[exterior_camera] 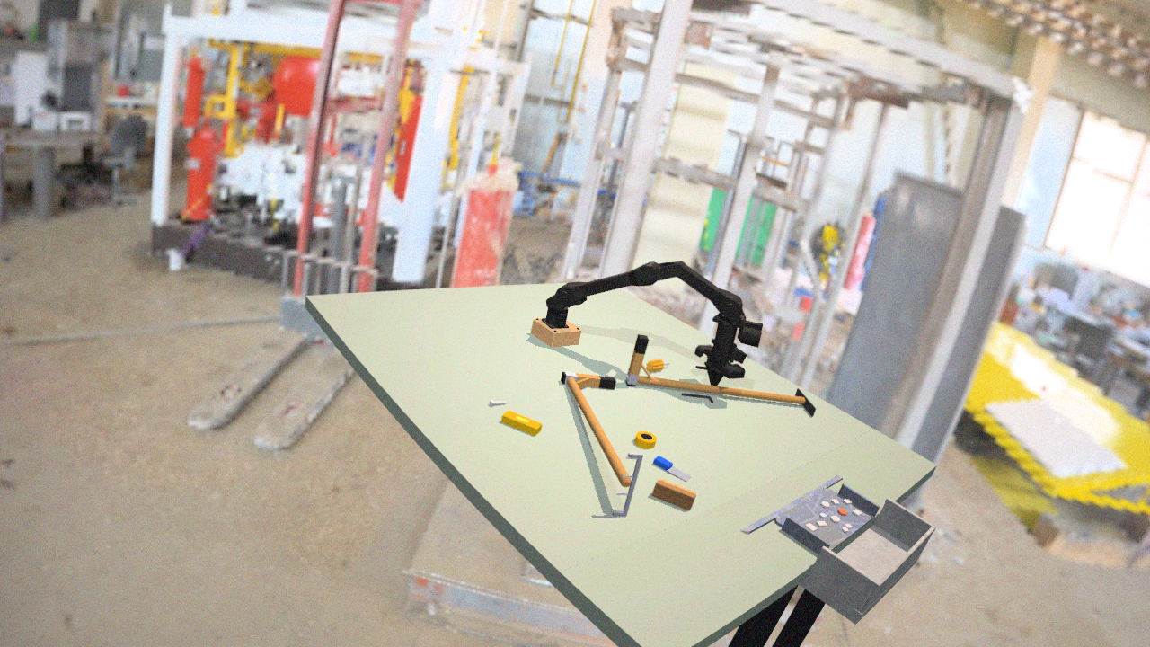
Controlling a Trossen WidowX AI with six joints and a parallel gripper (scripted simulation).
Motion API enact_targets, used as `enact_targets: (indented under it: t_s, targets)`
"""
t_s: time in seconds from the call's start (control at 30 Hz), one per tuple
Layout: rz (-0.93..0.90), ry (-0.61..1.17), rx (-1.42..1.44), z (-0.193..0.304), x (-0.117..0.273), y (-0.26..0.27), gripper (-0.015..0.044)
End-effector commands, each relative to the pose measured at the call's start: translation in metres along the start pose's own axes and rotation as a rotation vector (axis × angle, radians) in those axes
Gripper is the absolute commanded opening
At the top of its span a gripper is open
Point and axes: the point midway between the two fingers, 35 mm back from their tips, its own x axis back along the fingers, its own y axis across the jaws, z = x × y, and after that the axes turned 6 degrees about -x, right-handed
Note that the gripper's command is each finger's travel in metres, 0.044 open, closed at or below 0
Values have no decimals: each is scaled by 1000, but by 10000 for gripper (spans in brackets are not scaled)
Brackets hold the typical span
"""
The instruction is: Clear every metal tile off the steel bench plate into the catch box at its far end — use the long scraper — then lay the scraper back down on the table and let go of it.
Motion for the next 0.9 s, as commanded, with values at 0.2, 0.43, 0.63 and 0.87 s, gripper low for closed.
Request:
enact_targets:
  t_s: [0.2,0.43,0.63,0.87]
  targets:
    - [7,4,-1,3,-5,-11,0]
    - [14,-15,0,0,17,-8,0]
    - [26,-31,-1,0,41,-8,0]
    - [35,-43,-4,1,59,-7,0]
